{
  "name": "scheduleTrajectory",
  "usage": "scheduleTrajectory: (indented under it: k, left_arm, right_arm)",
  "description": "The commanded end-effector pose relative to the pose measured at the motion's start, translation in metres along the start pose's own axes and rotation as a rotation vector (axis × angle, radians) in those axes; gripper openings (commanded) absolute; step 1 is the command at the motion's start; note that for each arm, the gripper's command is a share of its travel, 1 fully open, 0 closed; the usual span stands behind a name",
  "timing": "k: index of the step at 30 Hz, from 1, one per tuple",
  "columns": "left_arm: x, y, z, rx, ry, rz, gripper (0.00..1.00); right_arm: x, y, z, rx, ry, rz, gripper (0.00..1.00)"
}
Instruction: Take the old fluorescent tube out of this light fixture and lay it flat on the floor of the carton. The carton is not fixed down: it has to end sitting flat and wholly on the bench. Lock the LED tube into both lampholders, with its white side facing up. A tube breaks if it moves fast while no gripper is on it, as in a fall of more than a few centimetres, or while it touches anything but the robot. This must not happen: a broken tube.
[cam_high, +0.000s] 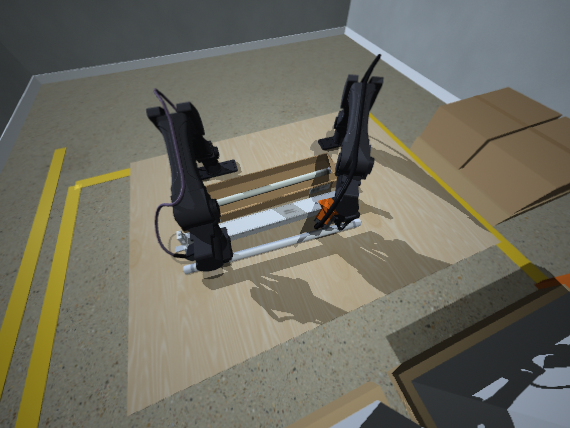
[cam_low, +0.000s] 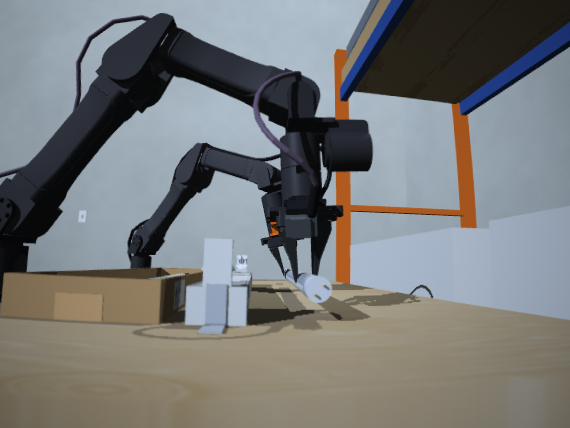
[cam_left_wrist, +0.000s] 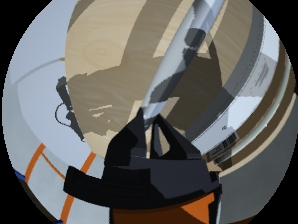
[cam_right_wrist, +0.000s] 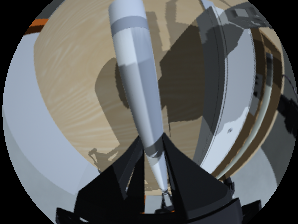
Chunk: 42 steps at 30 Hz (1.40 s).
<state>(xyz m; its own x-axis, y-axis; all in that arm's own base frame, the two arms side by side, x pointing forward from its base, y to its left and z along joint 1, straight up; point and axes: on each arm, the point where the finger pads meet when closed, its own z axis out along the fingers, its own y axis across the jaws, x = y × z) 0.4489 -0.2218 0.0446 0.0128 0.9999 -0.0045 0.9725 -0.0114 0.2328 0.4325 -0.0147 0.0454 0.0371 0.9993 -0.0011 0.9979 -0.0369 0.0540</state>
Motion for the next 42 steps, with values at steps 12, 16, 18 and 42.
scheduleTrajectory:
  k: [12, 16, 18, 42]
  left_arm:
    - [-0.0046, 0.0129, -0.0203, -0.115, -0.025, -0.013, 0.11]
    - [-0.0045, 0.0109, -0.0194, -0.117, -0.022, -0.011, 0.11]
    - [-0.0066, 0.0103, -0.0197, -0.125, -0.024, -0.007, 0.11]
    - [-0.0066, 0.011, -0.0203, -0.214, -0.024, -0.01, 0.11]
  right_arm:
    - [-0.0041, 0.0045, -0.0096, -0.092, -0.01, -0.001, 0.11]
    - [-0.0045, 0.0035, -0.0091, -0.095, -0.011, -0.001, 0.11]
    - [-0.0048, 0.0038, -0.0092, -0.103, -0.011, 0.0, 0.11]
    - [-0.0064, 0.0045, -0.0096, -0.192, -0.012, 0.004, 0.11]
